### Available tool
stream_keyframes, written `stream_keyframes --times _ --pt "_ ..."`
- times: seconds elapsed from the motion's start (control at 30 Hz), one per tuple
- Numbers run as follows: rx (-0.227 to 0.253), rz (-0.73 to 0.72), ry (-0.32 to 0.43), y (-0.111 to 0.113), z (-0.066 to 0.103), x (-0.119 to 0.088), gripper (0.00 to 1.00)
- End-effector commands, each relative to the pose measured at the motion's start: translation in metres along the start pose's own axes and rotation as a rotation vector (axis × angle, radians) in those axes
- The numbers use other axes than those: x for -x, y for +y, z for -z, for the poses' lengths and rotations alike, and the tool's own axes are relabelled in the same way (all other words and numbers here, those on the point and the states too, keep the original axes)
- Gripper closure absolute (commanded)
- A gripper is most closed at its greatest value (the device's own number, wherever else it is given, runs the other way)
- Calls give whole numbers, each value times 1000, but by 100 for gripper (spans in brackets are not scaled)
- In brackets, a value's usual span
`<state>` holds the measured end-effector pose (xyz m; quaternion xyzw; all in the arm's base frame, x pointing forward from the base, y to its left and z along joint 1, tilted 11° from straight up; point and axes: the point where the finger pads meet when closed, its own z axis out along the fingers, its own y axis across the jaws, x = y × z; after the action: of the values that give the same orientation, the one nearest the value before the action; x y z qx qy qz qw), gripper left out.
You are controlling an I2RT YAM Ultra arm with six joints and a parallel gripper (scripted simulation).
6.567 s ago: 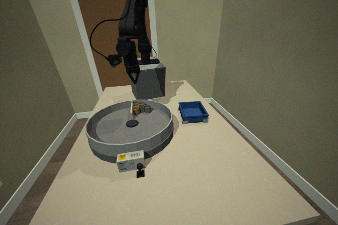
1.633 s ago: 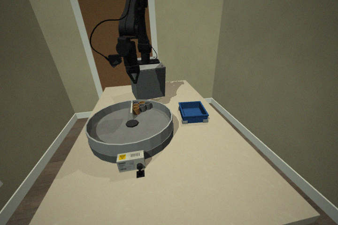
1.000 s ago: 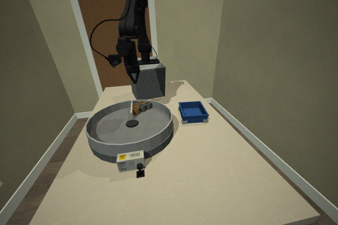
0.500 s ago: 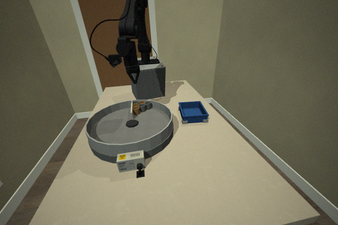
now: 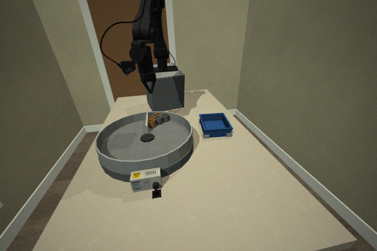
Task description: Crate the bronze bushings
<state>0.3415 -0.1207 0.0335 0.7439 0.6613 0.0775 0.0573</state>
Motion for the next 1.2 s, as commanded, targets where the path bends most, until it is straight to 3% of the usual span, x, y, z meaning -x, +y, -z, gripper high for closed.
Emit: stream_keyframes --times 0.0,1.07,1.17 --pt "30 7 -13 6 9 -1 82" --pt "30 7 -13 6 9 -1 82" --pt "9 24 -7 5 -3 -1 85"
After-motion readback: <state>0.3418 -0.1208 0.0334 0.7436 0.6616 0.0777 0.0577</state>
